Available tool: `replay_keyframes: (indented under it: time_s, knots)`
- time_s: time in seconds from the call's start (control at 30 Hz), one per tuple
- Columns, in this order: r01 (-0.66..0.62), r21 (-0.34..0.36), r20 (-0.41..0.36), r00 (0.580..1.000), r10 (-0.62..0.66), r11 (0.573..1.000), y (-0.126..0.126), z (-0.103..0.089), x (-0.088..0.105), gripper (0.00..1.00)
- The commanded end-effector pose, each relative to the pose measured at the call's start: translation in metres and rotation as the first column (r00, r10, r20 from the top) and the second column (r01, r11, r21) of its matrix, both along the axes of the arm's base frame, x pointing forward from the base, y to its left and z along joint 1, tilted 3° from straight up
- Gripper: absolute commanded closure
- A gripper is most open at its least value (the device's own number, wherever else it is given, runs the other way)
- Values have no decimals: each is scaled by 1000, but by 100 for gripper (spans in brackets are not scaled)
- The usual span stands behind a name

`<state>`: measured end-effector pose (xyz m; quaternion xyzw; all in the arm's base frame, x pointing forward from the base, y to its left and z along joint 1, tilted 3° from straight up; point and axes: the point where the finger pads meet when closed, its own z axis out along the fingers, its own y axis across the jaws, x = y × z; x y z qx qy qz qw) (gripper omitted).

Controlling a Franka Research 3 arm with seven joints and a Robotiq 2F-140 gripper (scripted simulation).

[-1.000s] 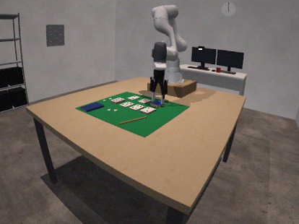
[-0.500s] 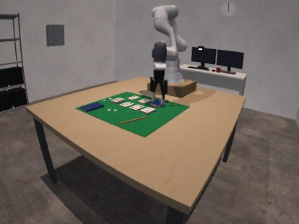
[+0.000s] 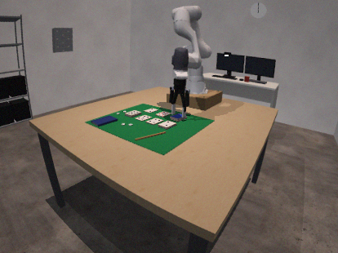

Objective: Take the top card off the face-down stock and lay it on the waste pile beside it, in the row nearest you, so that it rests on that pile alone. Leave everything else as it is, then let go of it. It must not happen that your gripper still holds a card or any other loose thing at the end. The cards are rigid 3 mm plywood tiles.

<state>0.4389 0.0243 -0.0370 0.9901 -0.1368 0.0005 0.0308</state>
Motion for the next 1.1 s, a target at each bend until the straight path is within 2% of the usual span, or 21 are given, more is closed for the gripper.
replay_keyframes:
  time_s: [0.0, 1.07]
  knots:
    - [1, 0, 3, 1000, -1, 1000, 0, 0, 2, 50]
    - [1, 0, 3, 1000, -1, 1000, 0, -3, 1, 50]
